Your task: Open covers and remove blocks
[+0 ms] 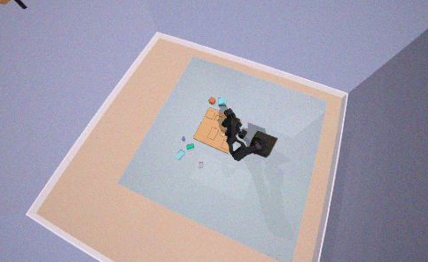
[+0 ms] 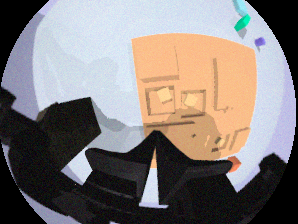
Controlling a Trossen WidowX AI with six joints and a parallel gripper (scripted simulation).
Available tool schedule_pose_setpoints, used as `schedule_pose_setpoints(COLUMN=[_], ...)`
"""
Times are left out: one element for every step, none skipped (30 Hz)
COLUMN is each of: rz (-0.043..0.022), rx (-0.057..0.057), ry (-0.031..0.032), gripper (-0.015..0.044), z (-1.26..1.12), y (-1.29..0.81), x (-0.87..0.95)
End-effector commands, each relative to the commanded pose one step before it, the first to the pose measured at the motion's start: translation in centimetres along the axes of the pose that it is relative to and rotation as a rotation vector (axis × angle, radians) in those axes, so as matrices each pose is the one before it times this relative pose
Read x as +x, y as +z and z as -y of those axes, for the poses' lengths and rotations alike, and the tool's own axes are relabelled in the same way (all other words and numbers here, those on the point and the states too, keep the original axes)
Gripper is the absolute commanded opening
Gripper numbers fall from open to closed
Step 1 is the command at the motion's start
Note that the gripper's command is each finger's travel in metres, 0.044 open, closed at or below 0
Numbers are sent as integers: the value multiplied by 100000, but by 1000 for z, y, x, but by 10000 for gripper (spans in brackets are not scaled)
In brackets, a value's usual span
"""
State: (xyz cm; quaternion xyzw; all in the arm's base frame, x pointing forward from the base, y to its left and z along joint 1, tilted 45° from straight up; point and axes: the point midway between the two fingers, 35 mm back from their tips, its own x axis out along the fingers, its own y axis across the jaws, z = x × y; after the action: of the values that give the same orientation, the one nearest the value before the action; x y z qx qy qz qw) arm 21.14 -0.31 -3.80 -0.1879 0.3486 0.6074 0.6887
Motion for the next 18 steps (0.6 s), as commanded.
schedule_pose_setpoints(rz=[28, -65, -52, -40, -120, -103, -56, -38, -31, -25, -17, 4, 4, 2, 44, 39, 32, 25], rx=[26802, 8723, 8721, 8719, 8286, 8316, 8481, 8524, 8523, 8521, 8539, 8620, 8618, 8617, 8813, 8815, 8815, 6770], ry=[-739, -71, -72, -71, -25, -28, -39, -38, -32, -25, -17, -9, 0, 9, 27, 37, 46, 54], gripper=[0, 0, 0, 0, 0, 0, 0, 0, 0, 0, 0, 0, 0, 0, 0, 0, 0, 0], z=[1270, 230, 196, 160, 73, 28, 4, -35, -81, -127, -168, -192, -232, -271, -255, -286, -315, -340], y=[825, 313, 337, 358, 455, 459, 436, 429, 426, 417, 402, 378, 357, 332, 301, 273, 242, 209], x=[-322, -63, -61, -59, -32, -32, -40, -40, -38, -36, -35, -39, -37, -35, -48, -46, -45, -43])
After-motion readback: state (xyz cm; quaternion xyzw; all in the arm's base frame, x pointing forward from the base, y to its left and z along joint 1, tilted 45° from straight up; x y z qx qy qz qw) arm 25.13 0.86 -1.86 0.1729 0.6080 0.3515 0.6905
